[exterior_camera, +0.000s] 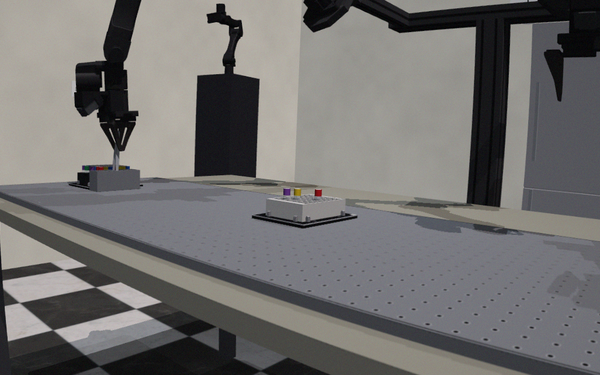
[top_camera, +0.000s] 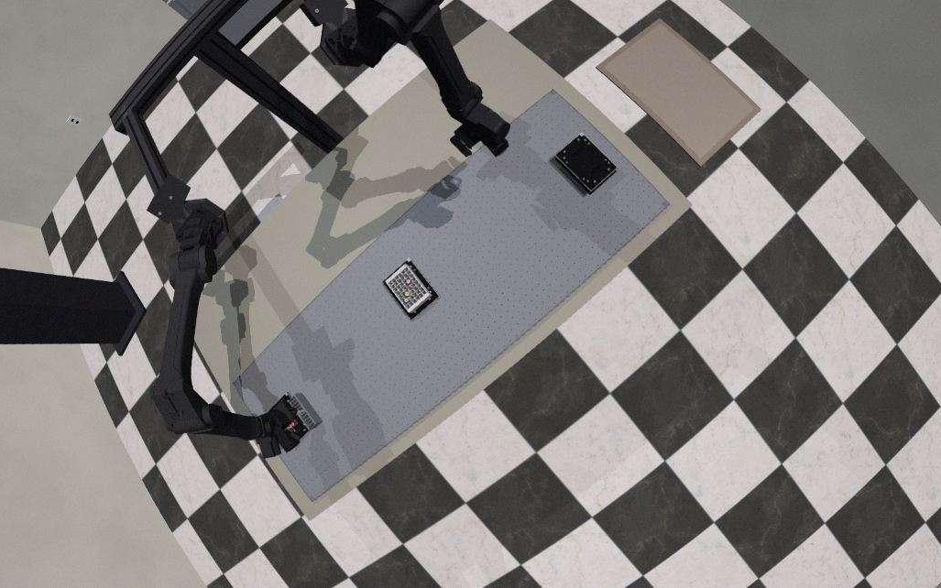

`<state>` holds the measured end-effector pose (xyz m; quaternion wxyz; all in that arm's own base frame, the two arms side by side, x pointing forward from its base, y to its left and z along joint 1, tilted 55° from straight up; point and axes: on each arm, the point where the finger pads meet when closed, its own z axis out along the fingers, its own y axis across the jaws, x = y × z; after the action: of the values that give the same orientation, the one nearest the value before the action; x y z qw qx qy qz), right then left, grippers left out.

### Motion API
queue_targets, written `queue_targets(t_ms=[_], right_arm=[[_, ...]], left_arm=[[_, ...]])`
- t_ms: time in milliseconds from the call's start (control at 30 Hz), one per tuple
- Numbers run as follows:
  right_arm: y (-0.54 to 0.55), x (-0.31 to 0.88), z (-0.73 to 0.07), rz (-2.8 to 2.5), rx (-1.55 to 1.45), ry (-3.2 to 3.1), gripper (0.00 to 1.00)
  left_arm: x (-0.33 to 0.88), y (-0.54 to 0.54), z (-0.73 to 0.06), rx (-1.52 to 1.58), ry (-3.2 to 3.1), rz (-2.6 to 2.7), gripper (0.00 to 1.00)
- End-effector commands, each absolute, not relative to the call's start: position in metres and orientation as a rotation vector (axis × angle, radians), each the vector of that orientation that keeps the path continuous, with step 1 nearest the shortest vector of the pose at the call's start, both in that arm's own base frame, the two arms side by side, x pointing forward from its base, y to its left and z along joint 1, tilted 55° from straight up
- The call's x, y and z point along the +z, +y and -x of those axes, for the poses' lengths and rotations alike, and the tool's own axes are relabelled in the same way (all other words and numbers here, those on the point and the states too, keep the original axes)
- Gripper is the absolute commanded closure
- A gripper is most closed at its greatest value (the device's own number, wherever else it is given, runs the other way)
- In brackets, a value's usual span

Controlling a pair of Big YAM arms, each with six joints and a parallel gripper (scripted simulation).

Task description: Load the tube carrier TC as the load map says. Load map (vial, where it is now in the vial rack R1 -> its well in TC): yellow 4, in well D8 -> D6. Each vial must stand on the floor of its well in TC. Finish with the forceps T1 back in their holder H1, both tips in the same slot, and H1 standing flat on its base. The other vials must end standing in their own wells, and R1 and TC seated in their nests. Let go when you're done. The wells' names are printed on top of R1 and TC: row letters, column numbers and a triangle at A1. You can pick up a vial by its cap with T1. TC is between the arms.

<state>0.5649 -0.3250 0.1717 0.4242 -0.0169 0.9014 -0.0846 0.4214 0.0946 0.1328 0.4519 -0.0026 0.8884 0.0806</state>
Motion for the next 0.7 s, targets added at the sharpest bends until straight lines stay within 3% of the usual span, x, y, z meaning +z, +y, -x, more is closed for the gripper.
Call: queue_targets(t_ms=[0, 667], right_arm=[[-0.336, 0.2, -0.548, 0.036, -0.249, 2.23, 0.76], [-0.33, 0.216, -0.524, 0.036, -0.249, 2.23, 0.76]], left_arm=[[0.15, 0.098, -0.424, 0.22, 2.145, -0.004, 0.0], [0.15, 0.098, -0.424, 0.22, 2.145, -0.004, 0.0]])
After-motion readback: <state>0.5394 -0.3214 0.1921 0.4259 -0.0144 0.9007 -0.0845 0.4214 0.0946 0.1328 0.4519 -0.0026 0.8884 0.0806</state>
